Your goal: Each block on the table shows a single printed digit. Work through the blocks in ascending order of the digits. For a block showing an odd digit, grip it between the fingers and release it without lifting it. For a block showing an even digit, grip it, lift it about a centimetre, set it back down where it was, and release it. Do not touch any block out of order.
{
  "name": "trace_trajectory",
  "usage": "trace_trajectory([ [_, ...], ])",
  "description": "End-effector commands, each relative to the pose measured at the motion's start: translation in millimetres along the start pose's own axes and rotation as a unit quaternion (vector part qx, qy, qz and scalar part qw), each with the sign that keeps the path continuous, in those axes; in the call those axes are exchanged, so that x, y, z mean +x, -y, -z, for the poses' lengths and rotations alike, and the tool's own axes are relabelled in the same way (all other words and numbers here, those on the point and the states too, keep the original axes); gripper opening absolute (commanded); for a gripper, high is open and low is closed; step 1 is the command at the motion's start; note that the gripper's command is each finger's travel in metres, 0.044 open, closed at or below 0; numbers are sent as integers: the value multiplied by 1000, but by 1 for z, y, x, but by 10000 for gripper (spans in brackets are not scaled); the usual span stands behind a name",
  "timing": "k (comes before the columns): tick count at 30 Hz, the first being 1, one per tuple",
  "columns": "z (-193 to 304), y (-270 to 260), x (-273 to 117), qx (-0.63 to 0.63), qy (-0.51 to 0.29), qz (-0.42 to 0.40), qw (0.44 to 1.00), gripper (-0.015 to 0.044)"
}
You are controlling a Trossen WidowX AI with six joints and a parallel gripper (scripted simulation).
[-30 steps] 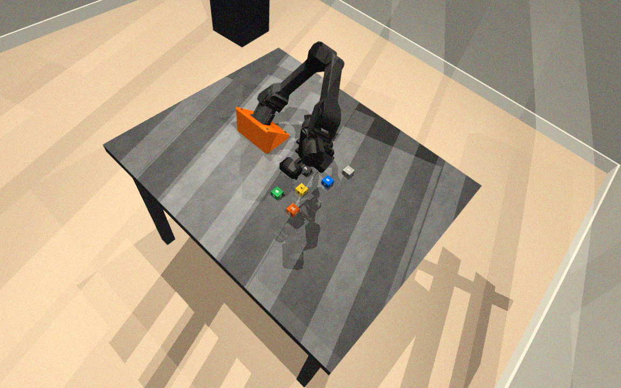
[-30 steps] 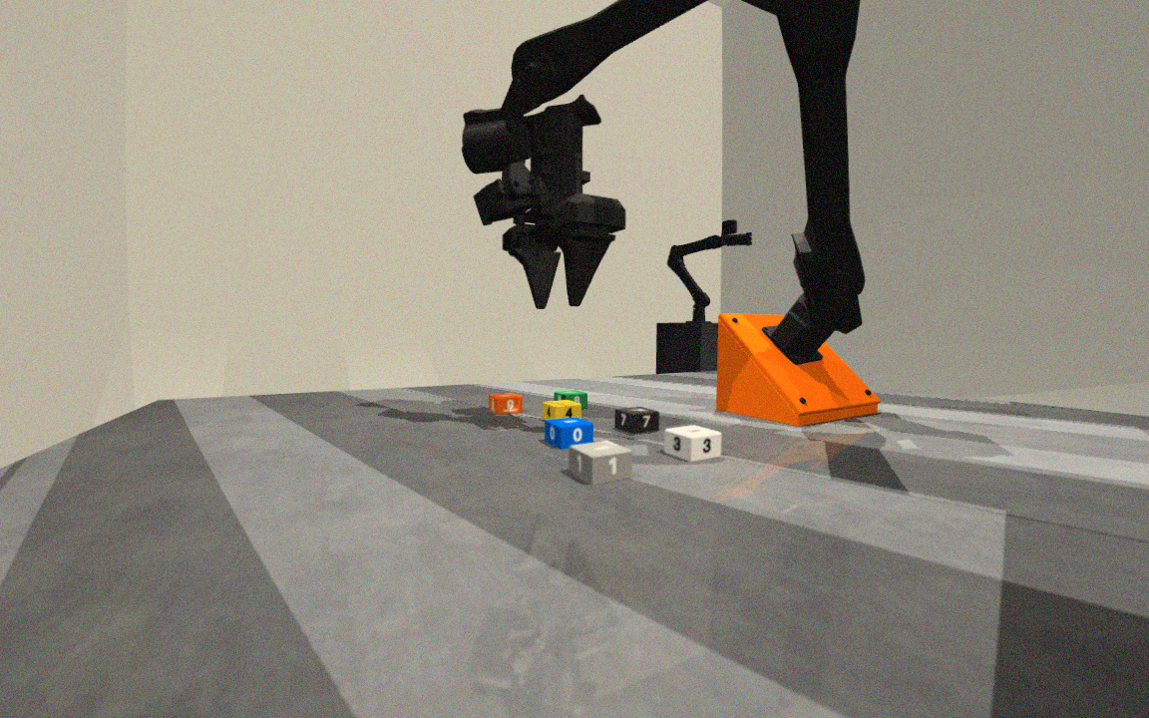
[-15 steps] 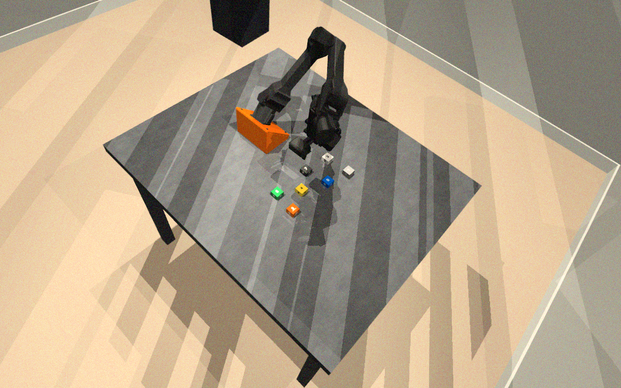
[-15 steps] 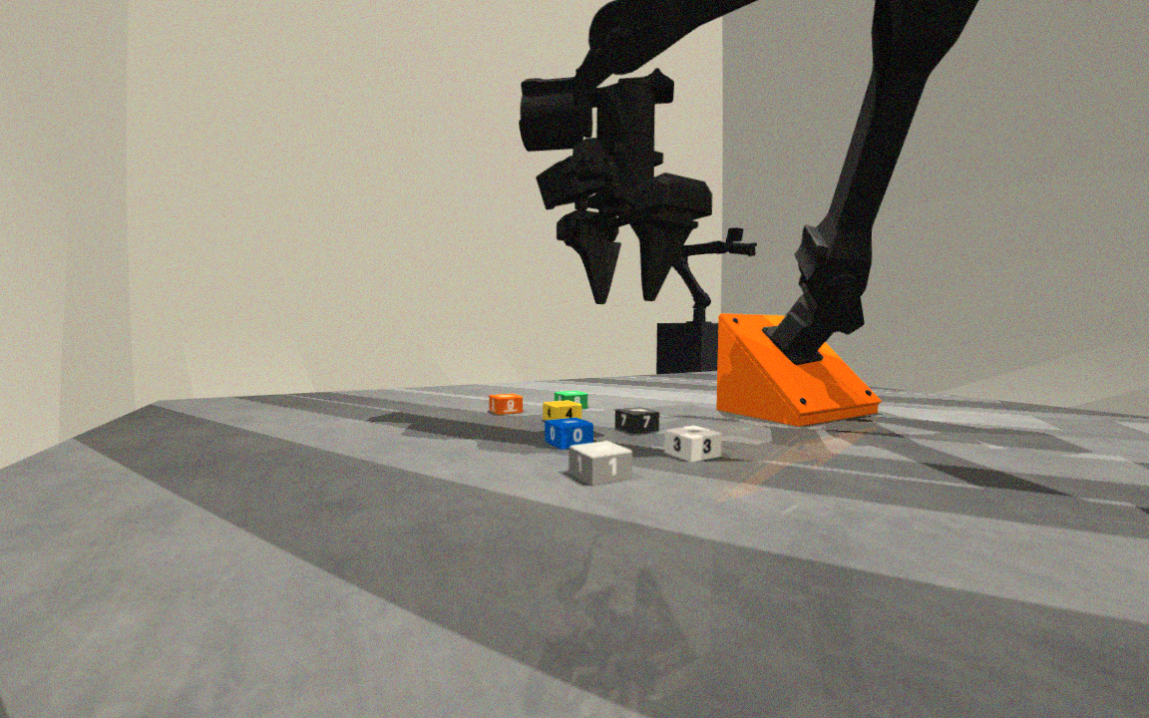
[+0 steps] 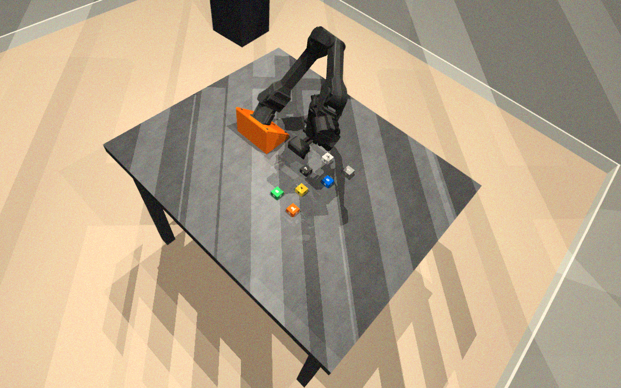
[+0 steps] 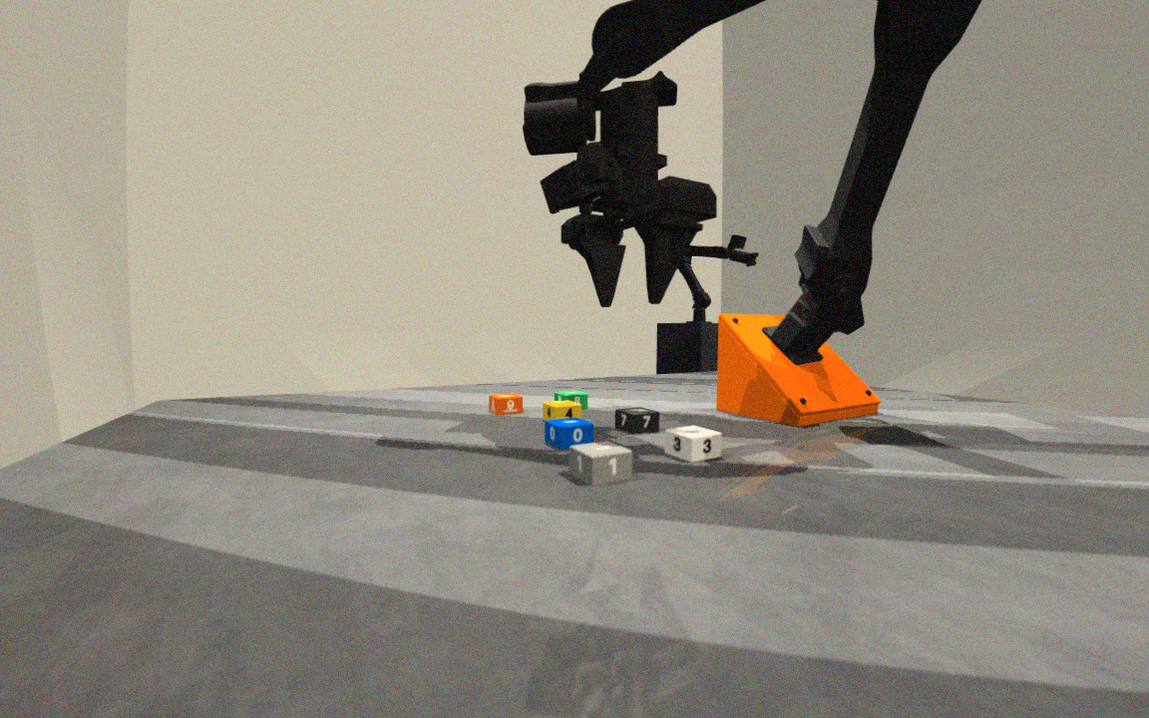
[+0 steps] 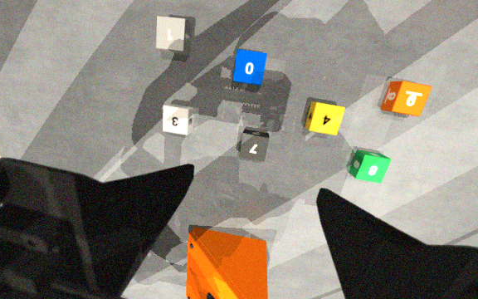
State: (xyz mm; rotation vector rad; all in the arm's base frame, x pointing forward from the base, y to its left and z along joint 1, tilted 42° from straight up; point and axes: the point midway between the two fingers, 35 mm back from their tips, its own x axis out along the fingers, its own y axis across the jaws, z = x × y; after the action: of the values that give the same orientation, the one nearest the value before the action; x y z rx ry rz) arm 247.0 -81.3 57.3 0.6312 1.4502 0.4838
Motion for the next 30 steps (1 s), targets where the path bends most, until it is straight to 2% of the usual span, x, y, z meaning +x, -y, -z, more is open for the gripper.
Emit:
trace_trajectory([
  [1, 0, 0, 0, 2, 2, -1, 1000, 400],
  [3, -4, -10, 0, 2, 2, 0, 1000, 400],
  [9, -15, -96, -1, 2, 2, -3, 1000, 400],
  [30, -15, -99, 0, 2, 2, -3, 1000, 400],
])
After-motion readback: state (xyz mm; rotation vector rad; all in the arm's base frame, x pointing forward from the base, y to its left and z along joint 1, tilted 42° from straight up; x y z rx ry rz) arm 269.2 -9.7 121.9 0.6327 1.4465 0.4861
